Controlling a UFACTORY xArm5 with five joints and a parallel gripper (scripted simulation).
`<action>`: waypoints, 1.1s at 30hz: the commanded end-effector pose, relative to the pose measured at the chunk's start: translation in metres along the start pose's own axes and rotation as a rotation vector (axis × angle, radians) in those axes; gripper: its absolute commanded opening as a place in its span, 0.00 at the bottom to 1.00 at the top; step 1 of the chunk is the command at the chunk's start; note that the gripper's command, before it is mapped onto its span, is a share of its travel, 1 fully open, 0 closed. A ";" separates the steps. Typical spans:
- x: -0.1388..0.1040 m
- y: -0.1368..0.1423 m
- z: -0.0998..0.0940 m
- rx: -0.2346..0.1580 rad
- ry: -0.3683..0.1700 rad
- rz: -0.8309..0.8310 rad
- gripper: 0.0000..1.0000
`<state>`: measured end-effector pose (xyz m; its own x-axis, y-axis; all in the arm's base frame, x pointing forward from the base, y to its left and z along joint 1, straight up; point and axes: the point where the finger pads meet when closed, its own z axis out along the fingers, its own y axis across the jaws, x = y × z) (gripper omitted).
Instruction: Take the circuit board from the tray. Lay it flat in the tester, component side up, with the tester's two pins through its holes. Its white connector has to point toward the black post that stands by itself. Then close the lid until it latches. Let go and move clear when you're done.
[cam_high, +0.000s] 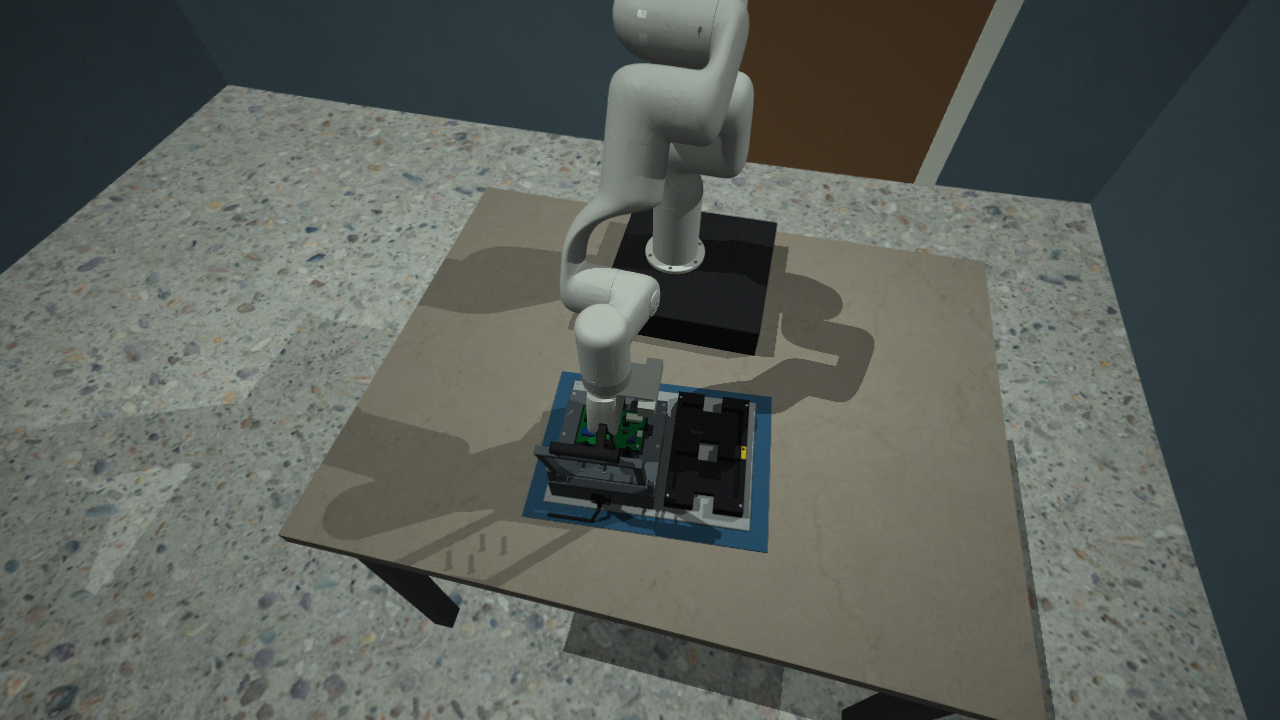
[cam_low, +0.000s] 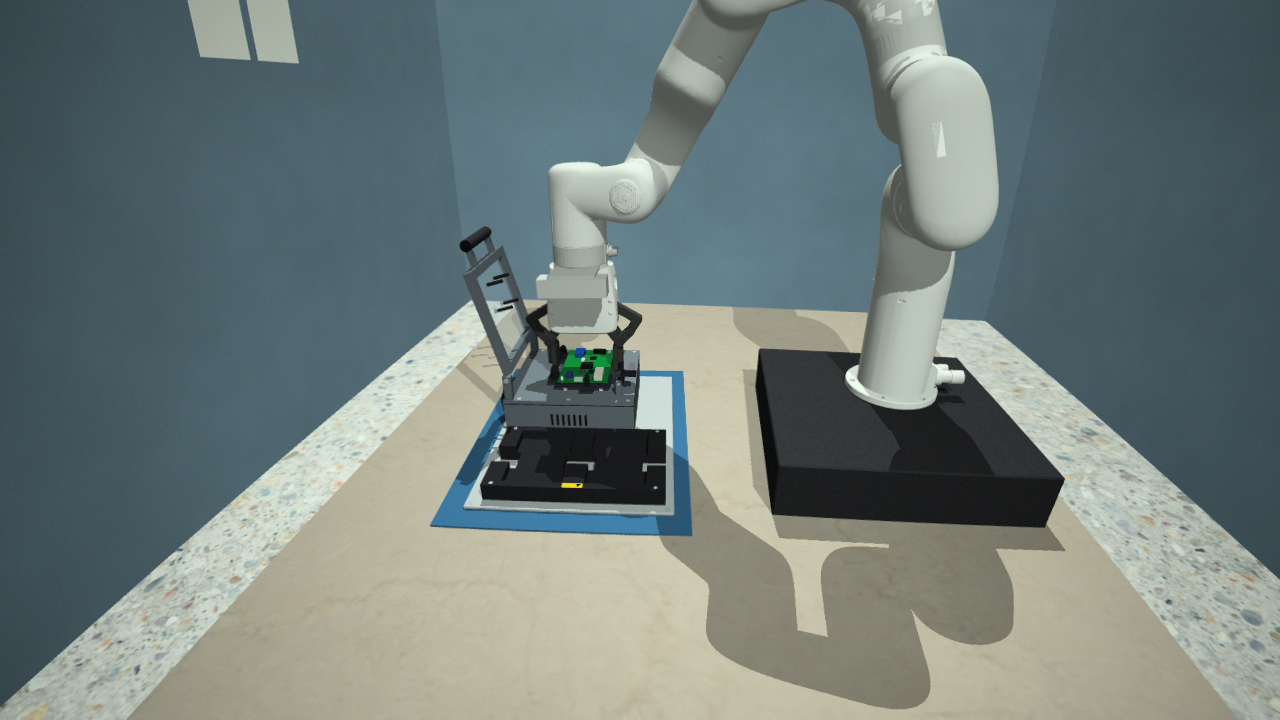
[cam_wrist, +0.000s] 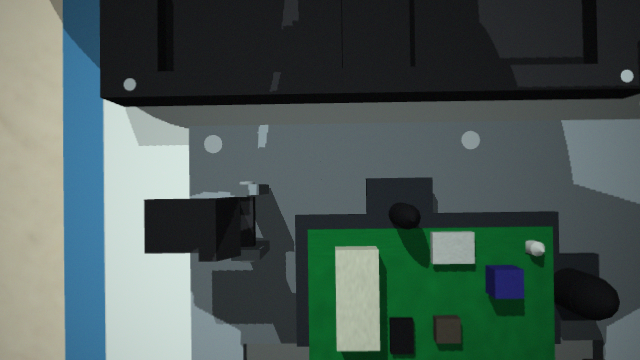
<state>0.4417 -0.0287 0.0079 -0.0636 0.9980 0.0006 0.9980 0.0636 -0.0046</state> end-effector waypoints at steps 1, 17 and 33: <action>0.000 0.001 -0.001 -0.004 0.000 0.000 1.00; 0.000 0.001 -0.009 -0.004 0.000 0.000 1.00; 0.000 0.001 -0.057 -0.004 0.000 0.000 1.00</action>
<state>0.4421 -0.0287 0.0424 -0.0636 0.9980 0.0005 0.9980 0.0636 -0.0043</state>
